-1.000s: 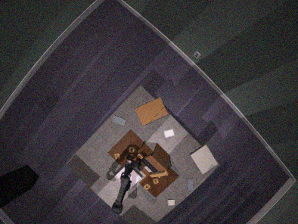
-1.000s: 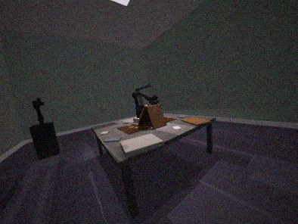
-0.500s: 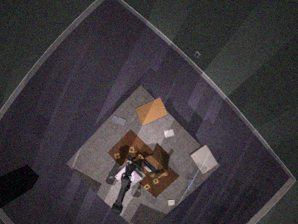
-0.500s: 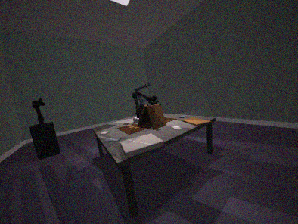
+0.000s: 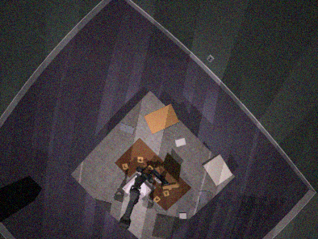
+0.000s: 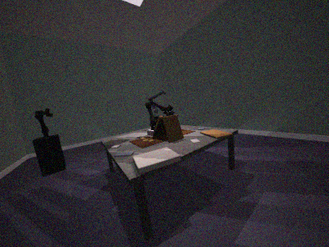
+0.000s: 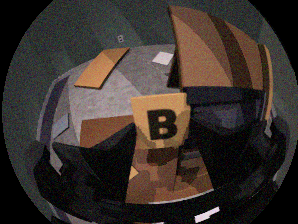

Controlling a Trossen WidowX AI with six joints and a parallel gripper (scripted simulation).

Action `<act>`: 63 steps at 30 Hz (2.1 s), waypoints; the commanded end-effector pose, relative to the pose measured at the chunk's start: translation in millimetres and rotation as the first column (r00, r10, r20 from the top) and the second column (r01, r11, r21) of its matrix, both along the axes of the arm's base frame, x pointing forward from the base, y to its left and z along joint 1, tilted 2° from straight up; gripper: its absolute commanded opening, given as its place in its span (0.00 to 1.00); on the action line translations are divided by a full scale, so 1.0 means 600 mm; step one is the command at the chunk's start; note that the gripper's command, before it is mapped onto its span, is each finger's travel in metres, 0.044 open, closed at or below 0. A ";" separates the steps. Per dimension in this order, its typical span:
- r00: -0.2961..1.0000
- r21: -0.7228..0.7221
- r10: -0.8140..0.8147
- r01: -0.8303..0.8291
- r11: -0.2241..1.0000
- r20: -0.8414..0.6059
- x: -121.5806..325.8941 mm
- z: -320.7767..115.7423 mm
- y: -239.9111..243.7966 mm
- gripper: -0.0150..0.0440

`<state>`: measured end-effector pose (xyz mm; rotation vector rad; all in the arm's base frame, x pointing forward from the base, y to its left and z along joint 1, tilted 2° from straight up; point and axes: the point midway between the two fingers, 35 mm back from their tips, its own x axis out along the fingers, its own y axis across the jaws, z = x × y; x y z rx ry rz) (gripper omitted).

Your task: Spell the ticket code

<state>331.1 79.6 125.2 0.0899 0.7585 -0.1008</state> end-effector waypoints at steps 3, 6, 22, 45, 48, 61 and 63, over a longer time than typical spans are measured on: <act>1.000 -0.001 0.006 -0.006 1.000 0.001 0.000 0.000 -0.004 0.25; 1.000 -0.001 0.006 -0.006 1.000 0.001 -0.001 0.000 -0.007 0.25; 1.000 -0.002 0.006 -0.006 1.000 0.001 -0.002 0.000 -0.020 0.25; 1.000 -0.003 0.006 -0.006 1.000 0.001 -0.004 -0.001 -0.039 0.25; 1.000 -0.003 0.006 -0.006 1.000 0.001 -0.004 -0.001 -0.042 0.25; 1.000 -0.004 0.006 -0.006 1.000 0.001 -0.006 -0.001 -0.053 0.25; 1.000 -0.004 0.006 -0.006 1.000 0.001 -0.006 -0.001 -0.054 0.25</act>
